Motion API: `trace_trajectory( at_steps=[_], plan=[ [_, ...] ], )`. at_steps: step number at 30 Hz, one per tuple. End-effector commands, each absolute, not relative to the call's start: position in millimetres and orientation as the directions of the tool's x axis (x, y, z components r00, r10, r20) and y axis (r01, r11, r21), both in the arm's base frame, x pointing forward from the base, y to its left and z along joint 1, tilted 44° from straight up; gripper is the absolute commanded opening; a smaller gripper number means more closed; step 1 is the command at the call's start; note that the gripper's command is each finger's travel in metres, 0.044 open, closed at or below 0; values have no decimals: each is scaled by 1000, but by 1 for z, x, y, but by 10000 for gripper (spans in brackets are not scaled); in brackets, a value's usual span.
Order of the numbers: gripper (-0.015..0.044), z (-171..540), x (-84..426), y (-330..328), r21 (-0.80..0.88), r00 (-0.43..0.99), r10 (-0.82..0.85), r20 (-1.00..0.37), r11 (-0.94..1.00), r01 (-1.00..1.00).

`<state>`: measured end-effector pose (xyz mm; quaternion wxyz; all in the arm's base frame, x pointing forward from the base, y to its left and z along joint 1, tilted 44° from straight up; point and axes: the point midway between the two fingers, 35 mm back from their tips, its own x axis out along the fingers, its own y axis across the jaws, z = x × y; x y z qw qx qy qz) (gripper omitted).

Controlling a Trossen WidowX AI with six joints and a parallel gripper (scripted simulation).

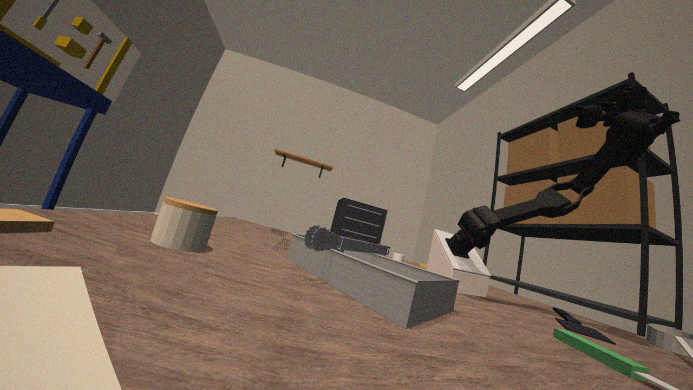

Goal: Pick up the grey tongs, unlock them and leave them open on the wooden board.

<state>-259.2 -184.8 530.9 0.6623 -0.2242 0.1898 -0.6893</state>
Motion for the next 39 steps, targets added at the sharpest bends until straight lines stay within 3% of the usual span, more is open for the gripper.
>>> trace_trajectory(
  at_steps=[1,14,23,30,39],
  plan=[
    [426,532,-258,-184,-566,-26,-998,60,-56,822],
    [440,578,-227,-173,-771,-153,-970,186,-241,590],
    [440,646,-151,-146,-878,-190,-886,422,-452,158],
    [440,686,-64,-122,-777,-85,-780,620,-594,-210],
    [440,703,65,-93,-453,157,-632,759,-685,-570]
  ],
)
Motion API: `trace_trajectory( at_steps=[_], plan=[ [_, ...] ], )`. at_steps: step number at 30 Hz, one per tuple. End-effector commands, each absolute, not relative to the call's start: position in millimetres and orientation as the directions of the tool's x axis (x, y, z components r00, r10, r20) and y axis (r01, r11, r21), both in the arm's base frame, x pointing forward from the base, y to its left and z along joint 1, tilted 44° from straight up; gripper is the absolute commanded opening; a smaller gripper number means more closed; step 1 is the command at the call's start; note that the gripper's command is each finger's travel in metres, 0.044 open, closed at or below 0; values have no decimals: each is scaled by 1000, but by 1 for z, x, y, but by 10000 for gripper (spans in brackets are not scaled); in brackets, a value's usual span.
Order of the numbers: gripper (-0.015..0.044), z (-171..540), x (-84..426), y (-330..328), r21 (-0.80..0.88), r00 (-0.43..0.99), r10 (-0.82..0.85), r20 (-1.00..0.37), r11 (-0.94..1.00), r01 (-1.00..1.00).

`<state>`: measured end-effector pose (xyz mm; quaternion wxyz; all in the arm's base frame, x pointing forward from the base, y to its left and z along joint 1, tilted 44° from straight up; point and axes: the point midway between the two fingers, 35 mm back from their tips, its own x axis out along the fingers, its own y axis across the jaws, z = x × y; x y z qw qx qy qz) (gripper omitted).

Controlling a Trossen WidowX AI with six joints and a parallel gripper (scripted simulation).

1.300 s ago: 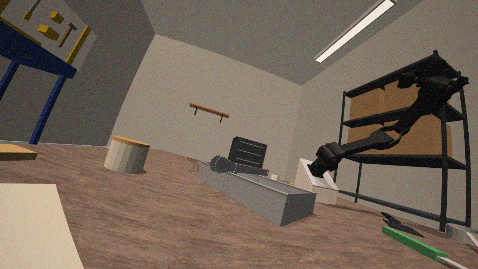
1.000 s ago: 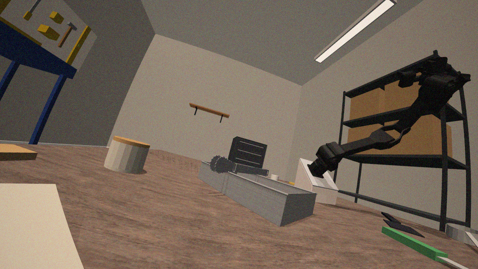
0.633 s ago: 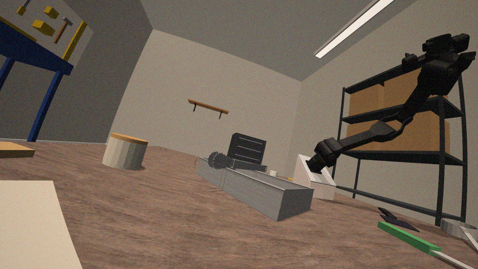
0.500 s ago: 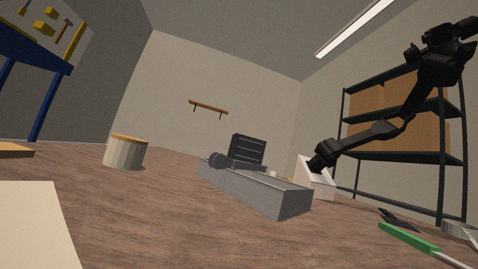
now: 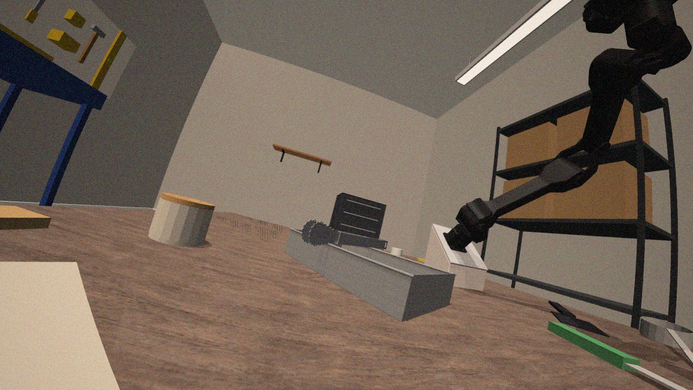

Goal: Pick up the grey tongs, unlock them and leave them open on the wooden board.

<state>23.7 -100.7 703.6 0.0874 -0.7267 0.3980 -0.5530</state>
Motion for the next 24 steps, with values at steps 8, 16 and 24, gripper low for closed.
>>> trace_trajectory(
  at_steps=[8,16,24],
  plan=[
    [440,686,177,-70,-94,420,-484,768,-733,-674],
    [440,663,233,-63,71,549,-427,719,-740,-668],
    [440,591,337,-49,410,812,-299,501,-745,-527]
  ],
)
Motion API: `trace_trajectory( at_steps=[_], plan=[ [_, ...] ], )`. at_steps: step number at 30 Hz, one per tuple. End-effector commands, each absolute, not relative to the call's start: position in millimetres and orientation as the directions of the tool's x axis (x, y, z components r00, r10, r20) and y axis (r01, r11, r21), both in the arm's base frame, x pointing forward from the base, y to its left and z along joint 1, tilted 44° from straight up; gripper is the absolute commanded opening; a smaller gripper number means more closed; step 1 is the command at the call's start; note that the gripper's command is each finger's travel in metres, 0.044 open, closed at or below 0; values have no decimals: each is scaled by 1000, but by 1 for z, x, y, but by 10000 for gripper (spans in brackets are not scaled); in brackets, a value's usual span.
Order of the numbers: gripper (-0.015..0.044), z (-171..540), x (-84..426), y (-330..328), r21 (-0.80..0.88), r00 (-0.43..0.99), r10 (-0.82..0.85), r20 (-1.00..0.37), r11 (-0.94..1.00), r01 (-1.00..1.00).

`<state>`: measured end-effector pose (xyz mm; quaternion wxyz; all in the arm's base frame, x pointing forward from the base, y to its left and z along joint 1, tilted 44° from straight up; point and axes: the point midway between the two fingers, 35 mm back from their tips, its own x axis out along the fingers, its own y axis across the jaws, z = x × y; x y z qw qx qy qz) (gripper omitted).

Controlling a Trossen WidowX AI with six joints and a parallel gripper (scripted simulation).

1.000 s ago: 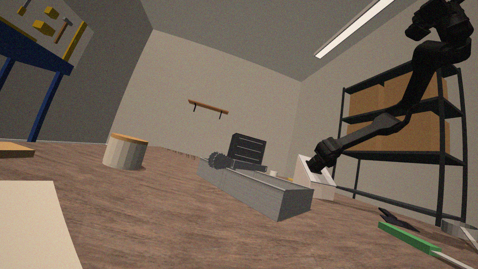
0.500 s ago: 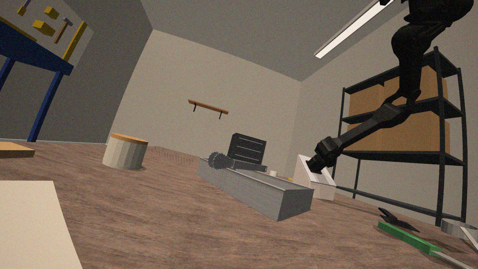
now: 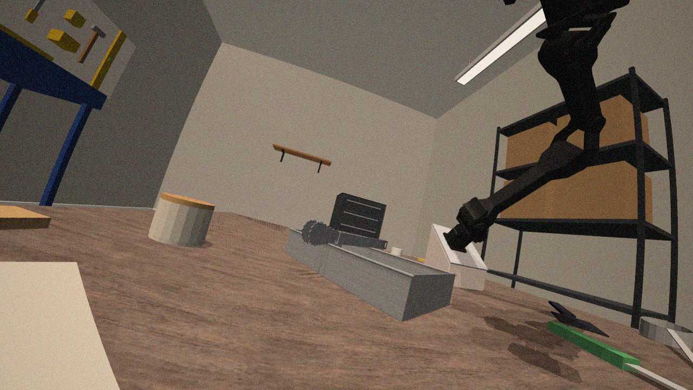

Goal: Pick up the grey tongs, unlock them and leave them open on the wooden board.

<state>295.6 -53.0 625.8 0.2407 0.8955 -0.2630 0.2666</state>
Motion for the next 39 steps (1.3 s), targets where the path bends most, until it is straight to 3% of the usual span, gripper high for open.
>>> trace_trajectory(
  at_steps=[1,10,18,23,28,35,39],
  plan=[
    [440,580,348,-46,446,840,-280,465,-746,-495],
    [440,451,437,-27,652,995,-93,38,-753,-95],
    [440,316,468,-7,576,914,101,-393,-748,330],
    [440,231,459,8,382,741,243,-626,-733,563],
    [440,153,428,26,72,477,408,-778,-697,713],
    [440,80,360,55,-478,52,666,-744,-585,655],
    [440,76,353,58,-528,18,690,-724,-570,630]
  ],
)
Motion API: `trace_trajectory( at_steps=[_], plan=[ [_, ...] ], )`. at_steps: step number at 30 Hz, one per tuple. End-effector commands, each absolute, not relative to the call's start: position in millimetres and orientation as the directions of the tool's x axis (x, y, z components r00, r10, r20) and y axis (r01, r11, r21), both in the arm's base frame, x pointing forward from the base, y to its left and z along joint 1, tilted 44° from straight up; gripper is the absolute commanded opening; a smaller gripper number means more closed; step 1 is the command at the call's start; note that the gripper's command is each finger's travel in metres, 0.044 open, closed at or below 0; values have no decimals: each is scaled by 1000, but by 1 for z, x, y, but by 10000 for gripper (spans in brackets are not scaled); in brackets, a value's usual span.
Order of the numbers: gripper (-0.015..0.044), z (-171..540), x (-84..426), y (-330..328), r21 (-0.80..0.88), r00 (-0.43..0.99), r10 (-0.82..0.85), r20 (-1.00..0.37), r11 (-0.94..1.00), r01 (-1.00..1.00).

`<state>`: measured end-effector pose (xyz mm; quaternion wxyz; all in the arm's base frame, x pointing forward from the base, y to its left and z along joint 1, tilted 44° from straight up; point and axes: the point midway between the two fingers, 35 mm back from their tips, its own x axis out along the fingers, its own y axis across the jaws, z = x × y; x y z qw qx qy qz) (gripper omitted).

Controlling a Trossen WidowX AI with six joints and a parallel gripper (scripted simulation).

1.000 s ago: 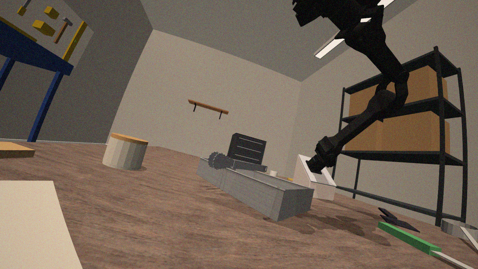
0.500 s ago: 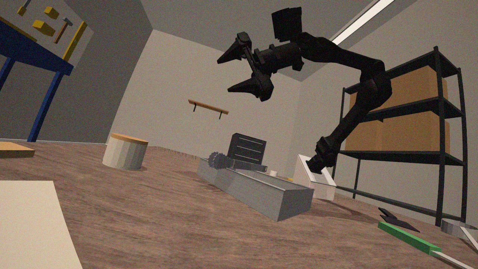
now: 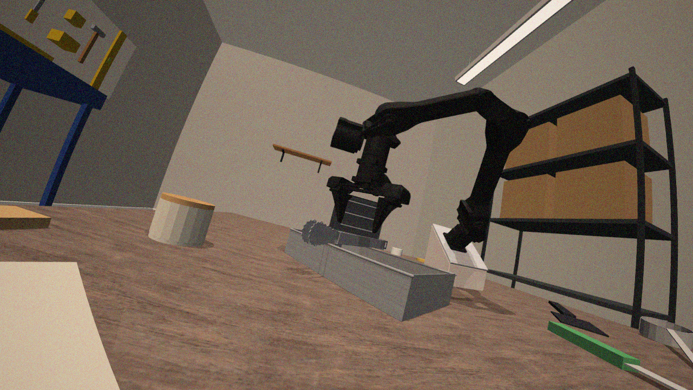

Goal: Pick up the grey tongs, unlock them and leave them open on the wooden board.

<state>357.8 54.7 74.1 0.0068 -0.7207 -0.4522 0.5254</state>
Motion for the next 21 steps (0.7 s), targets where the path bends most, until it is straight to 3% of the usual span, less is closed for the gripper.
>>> trace_trajectory(
  at_steps=[1,21],
  plan=[
    [440,76,353,58,-528,18,690,-724,-570,630],
    [440,58,353,62,-527,17,689,-725,-570,630]
  ],
)
